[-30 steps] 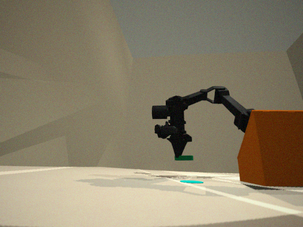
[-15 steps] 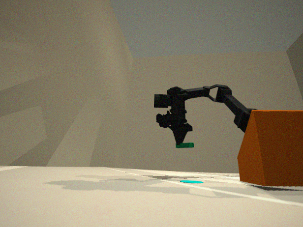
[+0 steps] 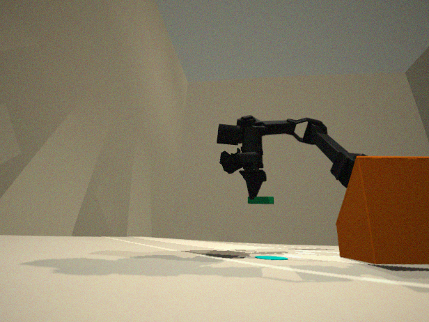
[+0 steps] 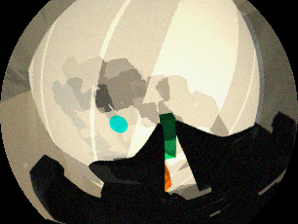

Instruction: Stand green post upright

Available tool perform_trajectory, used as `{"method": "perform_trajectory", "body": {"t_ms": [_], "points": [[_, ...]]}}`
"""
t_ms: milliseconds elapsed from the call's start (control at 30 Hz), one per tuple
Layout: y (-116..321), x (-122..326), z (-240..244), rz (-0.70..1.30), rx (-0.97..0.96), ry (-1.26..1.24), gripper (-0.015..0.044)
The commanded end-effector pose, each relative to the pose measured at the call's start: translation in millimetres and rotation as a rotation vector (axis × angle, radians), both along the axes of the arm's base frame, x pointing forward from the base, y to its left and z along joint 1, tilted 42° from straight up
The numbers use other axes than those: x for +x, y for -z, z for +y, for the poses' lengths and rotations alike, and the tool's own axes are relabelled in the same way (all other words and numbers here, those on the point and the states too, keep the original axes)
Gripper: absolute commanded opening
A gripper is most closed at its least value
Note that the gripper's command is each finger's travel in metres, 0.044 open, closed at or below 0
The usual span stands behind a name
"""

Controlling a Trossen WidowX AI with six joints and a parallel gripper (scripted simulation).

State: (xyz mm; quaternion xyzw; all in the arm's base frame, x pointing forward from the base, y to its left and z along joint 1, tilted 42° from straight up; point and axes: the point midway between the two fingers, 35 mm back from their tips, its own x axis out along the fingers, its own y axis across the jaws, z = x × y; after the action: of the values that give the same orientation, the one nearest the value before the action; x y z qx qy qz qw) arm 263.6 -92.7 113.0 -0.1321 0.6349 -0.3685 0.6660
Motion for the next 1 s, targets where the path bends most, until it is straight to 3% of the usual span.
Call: {"method": "perform_trajectory", "body": {"t_ms": [0,967], "points": [[9.1,2.6,12.2,0.086,0.018,-0.094,0.0023],[60.2,1.6,86.8,0.644,0.092,-0.733,0.0023]]}}
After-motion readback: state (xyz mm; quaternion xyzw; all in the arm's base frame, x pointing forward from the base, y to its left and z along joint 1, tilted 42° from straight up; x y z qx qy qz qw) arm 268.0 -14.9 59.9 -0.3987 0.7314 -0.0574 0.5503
